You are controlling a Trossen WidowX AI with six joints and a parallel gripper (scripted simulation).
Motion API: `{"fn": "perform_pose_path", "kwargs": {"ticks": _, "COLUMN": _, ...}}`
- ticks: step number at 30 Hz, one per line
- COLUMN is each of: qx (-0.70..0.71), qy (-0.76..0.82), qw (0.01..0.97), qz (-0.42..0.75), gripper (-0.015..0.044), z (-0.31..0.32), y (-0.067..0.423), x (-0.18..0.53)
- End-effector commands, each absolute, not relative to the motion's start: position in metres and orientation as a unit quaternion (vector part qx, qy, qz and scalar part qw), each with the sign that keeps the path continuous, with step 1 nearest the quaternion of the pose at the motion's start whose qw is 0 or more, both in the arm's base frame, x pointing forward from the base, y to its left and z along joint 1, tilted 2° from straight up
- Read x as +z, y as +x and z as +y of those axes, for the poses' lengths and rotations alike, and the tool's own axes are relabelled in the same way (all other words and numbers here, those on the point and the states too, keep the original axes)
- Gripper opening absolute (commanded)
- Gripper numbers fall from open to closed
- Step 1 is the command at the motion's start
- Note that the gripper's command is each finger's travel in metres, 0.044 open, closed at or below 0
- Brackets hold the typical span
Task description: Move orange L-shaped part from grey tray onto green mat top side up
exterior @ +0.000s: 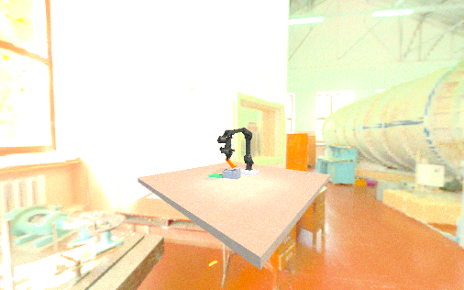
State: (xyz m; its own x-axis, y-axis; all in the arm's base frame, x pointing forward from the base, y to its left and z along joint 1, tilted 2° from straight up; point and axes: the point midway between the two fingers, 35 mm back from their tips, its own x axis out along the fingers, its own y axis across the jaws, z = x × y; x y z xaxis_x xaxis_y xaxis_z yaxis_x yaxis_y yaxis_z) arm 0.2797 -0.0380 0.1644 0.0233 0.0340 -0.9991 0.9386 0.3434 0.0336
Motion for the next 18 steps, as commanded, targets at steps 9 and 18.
{"fn": "perform_pose_path", "kwargs": {"ticks": 9, "qx": -0.391, "qy": 0.42, "qw": 0.58, "qz": 0.579, "gripper": 0.0, "z": -0.09, "y": 0.294, "x": 0.161}}
{"fn": "perform_pose_path", "kwargs": {"ticks": 18, "qx": -0.391, "qy": 0.419, "qw": 0.581, "qz": 0.578, "gripper": 0.0, "z": -0.128, "y": 0.304, "x": 0.16}}
